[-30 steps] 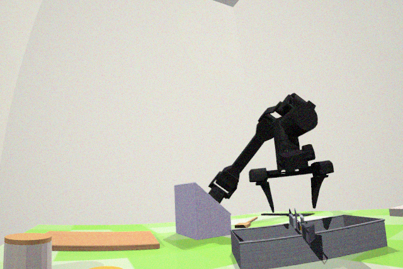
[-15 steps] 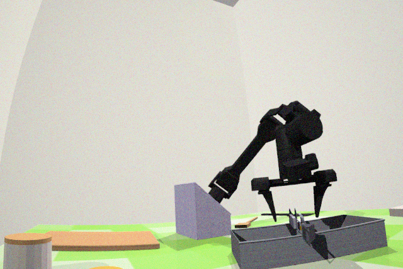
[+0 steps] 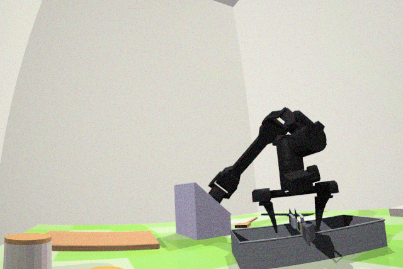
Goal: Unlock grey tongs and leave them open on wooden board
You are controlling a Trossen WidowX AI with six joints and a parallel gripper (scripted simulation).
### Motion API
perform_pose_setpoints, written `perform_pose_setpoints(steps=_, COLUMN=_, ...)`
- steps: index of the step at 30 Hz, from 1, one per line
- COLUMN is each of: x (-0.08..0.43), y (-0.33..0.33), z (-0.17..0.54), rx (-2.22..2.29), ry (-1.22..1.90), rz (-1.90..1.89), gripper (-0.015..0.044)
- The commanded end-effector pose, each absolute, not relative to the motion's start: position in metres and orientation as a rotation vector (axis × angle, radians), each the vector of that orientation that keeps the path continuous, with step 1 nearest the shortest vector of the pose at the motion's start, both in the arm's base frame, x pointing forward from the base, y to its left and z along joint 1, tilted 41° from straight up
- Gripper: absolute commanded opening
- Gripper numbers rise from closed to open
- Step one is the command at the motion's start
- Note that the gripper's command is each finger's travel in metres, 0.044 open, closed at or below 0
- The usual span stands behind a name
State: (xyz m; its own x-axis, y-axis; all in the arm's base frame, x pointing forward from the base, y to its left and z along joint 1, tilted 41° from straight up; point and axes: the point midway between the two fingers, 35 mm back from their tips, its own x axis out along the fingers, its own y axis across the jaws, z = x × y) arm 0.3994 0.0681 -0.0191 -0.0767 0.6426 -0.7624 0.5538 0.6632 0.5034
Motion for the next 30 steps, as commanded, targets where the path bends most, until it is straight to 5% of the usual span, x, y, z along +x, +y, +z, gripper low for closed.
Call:
perform_pose_setpoints(steps=1, x=0.396, y=0.073, z=-0.024, rx=0.979, ry=1.748, rz=0.094, gripper=0.0440)
perform_pose_setpoints(steps=12, x=0.394, y=0.083, z=-0.036, rx=0.979, ry=1.749, rz=0.096, gripper=0.0440)
perform_pose_setpoints(steps=24, x=0.396, y=0.081, z=-0.033, rx=0.970, ry=1.741, rz=0.099, gripper=0.0125)
perform_pose_setpoints(steps=30, x=0.396, y=0.081, z=-0.033, rx=0.970, ry=1.741, rz=0.099, gripper=0.0085)
